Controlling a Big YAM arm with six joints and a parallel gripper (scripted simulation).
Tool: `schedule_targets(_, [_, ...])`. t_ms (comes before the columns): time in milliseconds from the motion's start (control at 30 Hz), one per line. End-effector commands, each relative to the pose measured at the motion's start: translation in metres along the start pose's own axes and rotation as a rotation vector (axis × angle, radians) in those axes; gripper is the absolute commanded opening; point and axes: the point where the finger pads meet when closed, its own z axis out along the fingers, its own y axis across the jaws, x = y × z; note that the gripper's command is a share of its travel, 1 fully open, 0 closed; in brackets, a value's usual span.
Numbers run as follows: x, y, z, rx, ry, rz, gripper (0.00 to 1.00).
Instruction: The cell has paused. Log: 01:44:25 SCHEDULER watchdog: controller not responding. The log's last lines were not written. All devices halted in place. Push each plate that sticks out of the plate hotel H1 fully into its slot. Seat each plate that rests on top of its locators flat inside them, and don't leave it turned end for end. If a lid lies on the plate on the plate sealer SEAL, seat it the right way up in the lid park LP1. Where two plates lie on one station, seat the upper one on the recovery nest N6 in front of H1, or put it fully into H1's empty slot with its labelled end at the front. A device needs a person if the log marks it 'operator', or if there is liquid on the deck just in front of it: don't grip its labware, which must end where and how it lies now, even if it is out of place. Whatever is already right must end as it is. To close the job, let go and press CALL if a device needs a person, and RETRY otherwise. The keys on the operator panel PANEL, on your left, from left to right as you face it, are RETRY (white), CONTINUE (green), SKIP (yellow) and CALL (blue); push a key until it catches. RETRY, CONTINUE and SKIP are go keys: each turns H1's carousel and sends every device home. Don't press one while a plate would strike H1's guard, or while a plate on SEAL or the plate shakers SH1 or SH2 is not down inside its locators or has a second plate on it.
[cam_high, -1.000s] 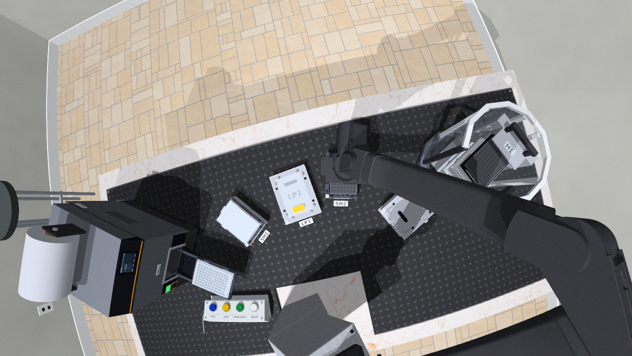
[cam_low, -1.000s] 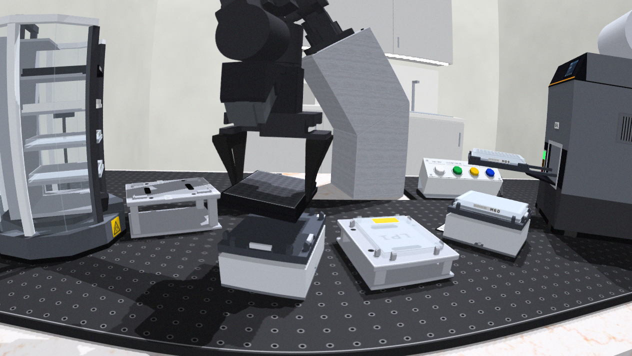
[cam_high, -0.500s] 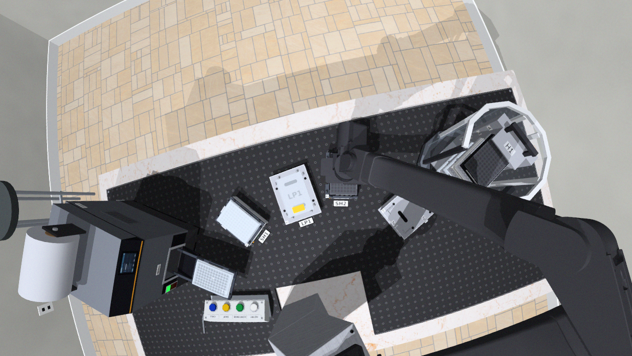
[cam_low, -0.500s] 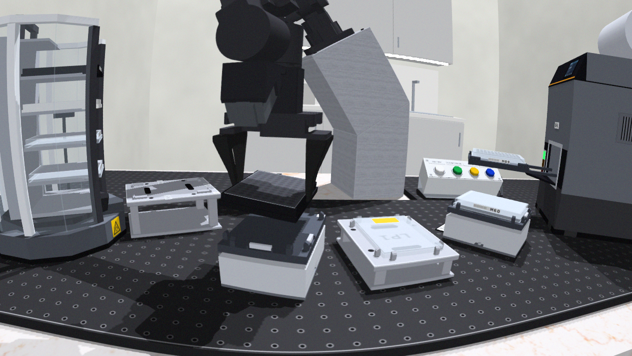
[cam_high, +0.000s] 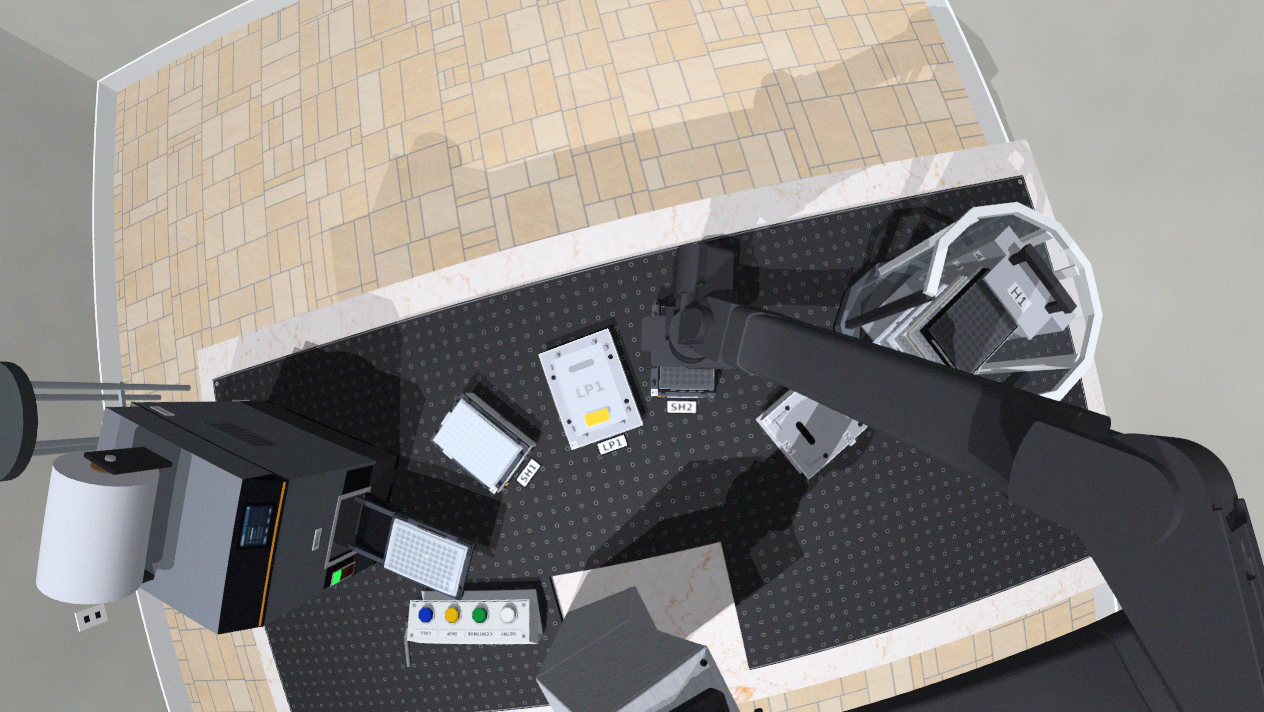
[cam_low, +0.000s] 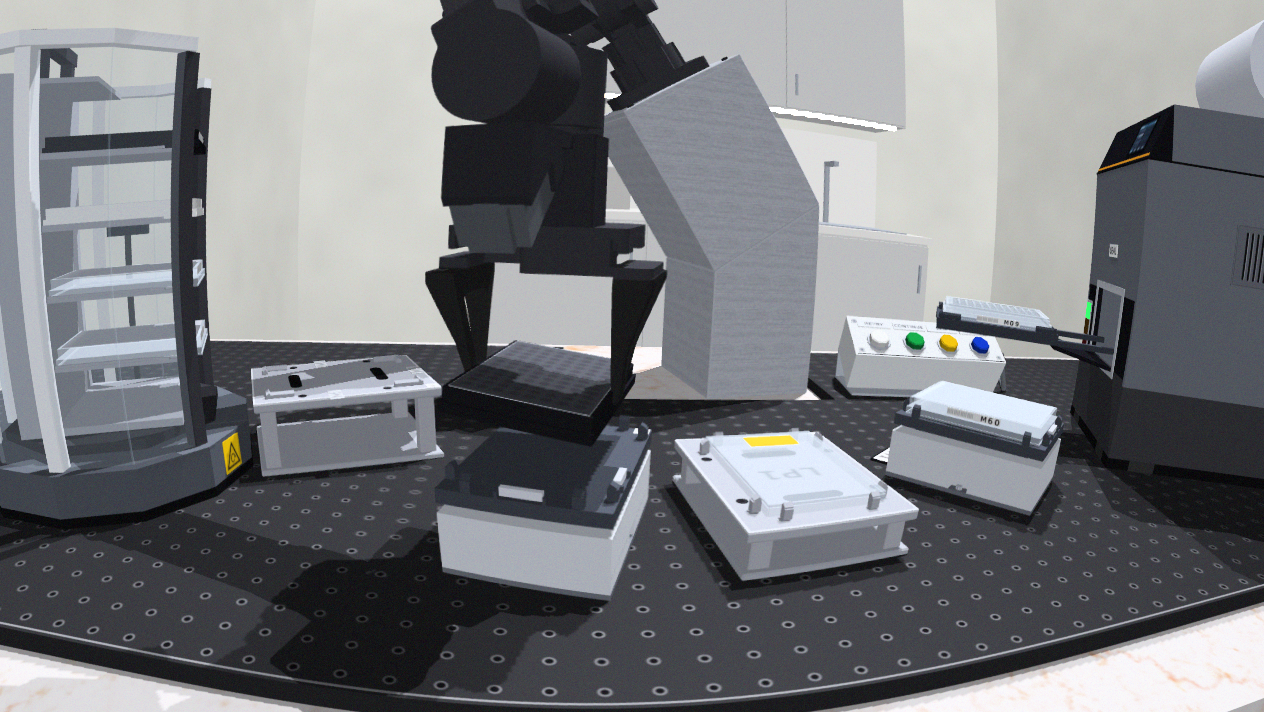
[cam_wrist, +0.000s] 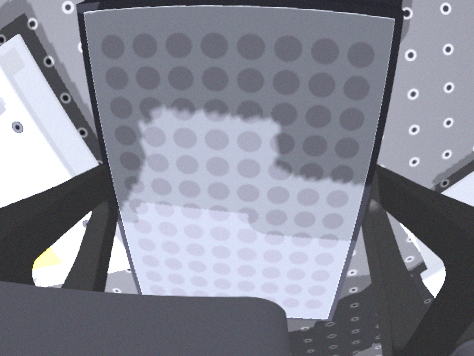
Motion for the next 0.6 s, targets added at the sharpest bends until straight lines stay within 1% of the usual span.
schedule_targets(0, [-0.0061,0.0077,-0.0107,-0.002,-0.027,-0.007,0.84])
schedule_targets(567, [-0.0116,0.0060,-0.0125,-0.002,-0.035,-0.006,0.84])
